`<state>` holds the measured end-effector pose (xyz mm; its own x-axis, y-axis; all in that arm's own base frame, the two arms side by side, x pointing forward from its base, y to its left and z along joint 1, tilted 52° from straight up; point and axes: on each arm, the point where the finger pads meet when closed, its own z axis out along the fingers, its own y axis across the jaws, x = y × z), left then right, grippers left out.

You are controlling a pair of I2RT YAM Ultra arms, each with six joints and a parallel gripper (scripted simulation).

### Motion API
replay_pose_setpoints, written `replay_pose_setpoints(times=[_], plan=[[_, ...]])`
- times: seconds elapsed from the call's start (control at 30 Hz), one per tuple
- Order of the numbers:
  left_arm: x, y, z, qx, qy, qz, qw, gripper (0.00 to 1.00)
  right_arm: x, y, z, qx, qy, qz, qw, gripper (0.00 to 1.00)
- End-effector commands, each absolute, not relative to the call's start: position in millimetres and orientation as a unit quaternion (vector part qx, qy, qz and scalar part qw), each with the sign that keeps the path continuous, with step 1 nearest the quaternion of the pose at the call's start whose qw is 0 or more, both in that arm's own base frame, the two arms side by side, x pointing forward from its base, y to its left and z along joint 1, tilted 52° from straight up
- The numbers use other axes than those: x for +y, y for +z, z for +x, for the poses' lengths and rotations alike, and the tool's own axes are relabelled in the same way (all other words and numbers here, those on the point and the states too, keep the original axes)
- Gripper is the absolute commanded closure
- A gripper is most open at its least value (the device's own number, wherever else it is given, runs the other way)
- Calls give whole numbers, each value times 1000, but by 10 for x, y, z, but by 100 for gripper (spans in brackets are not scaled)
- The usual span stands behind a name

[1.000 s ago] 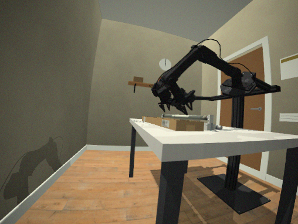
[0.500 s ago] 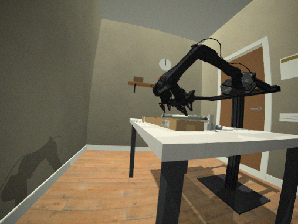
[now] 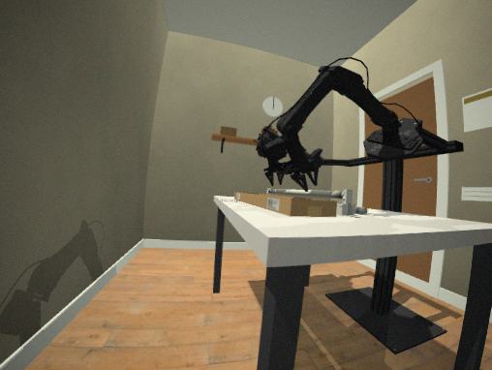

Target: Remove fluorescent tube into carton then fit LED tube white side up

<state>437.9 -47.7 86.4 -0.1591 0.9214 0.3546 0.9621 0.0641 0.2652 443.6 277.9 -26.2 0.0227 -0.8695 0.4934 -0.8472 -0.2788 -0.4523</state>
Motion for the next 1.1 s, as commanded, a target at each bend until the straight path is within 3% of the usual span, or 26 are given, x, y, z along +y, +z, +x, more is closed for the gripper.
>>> replay_pose_setpoints(times=[0.0,1.07], plan=[[-636,980,4445,-709,-249,-660,5,51,3051,-121,4464,577,-377,-720,76,51],[-620,940,4249,-646,-386,-648,-116,51,2982,-123,4136,488,-490,-694,201,51]])
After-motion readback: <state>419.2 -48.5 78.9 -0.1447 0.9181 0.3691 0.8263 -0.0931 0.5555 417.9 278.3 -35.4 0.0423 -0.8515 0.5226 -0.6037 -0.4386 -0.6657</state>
